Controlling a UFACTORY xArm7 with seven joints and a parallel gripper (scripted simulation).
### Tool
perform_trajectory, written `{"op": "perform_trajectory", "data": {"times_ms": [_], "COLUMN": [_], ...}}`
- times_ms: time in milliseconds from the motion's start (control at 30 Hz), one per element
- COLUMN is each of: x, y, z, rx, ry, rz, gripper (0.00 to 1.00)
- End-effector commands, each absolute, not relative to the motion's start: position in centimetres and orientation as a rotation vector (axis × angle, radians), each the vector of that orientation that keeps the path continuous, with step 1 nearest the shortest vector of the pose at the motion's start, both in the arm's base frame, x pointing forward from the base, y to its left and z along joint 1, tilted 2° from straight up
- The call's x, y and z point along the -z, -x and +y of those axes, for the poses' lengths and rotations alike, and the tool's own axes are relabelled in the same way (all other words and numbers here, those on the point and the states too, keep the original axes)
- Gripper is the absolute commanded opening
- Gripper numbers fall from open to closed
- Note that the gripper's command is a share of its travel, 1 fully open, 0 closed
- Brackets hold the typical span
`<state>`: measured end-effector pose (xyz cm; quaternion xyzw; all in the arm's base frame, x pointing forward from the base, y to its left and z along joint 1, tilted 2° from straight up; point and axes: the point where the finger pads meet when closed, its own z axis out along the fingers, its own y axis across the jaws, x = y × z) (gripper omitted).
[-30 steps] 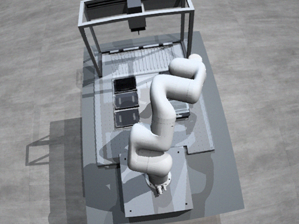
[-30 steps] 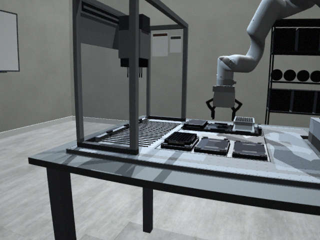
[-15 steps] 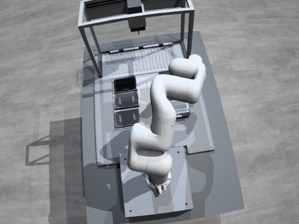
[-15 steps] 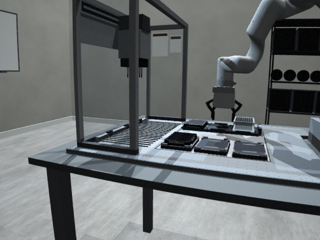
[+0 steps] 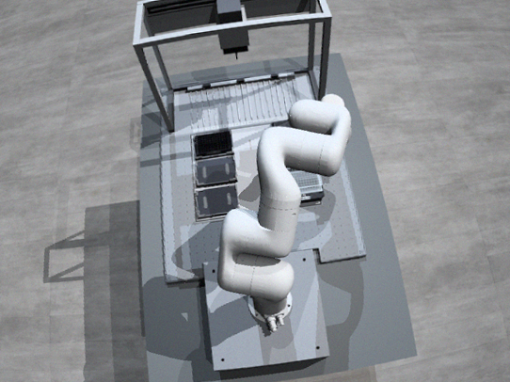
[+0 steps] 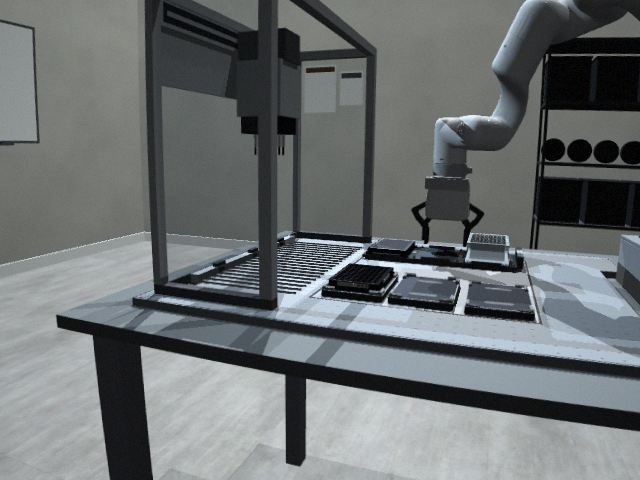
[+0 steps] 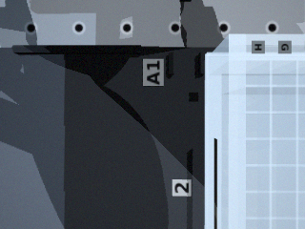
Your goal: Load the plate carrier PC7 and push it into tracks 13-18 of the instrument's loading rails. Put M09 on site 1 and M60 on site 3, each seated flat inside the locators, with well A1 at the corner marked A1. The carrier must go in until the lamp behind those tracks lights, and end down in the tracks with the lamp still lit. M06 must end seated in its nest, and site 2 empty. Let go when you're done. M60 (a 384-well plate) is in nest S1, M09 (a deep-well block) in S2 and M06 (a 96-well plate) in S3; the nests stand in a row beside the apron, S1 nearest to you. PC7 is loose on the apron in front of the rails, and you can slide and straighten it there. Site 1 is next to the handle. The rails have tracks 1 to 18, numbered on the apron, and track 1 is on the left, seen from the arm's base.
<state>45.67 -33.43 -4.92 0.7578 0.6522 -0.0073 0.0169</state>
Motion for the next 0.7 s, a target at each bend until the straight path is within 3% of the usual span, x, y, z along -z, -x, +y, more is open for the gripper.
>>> {"op": "perform_trajectory", "data": {"times_ms": [0,667], "x": [5.12,5.59], "y": [-45.81,-45.82], "z": [-33.54,-33.56], "rx": [0.021,0.021], "ry": [-2.352,-2.352], "rz": [2.024,2.024], "gripper": [1.0,1.0]}}
